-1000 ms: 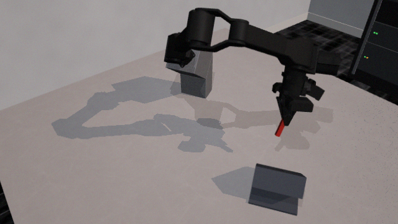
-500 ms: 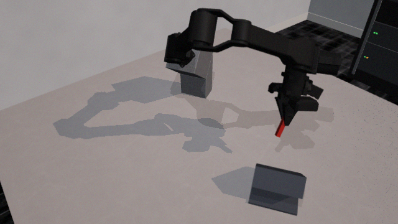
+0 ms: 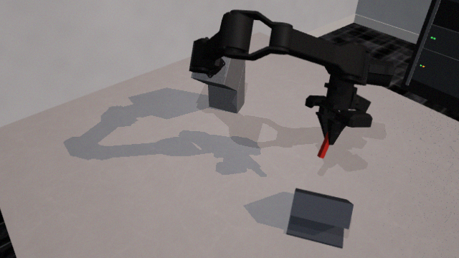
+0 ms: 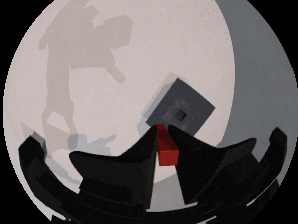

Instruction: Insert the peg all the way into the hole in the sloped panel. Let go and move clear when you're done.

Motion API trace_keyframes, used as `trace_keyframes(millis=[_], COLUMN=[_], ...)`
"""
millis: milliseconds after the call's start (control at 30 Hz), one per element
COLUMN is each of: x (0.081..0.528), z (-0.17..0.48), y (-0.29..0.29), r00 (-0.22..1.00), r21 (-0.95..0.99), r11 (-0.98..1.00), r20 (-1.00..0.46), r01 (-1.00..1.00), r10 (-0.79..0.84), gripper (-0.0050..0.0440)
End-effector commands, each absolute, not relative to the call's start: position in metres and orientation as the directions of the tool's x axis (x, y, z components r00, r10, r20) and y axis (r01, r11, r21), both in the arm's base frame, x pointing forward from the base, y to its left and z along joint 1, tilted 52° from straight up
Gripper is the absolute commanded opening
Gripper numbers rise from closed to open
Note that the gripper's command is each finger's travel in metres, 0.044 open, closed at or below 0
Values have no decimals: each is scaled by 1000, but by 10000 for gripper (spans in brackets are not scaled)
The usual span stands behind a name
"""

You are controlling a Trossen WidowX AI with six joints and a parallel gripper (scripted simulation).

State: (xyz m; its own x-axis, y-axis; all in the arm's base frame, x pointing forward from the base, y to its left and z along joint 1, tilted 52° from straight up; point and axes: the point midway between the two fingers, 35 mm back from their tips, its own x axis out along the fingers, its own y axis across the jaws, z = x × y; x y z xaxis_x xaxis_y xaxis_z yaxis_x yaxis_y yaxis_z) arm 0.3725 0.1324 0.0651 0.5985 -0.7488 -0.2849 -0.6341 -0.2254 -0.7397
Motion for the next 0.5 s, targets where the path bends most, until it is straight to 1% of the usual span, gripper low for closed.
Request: trace_keyframes(millis=[0, 467], x=[374, 374], z=[70, 70], y=[135, 136], r00=[606, 606], r21=[-714, -607], r11=[-262, -362], r20=[-276, -256], r01=[-649, -707], r10=[-746, -753], gripper=[0, 0])
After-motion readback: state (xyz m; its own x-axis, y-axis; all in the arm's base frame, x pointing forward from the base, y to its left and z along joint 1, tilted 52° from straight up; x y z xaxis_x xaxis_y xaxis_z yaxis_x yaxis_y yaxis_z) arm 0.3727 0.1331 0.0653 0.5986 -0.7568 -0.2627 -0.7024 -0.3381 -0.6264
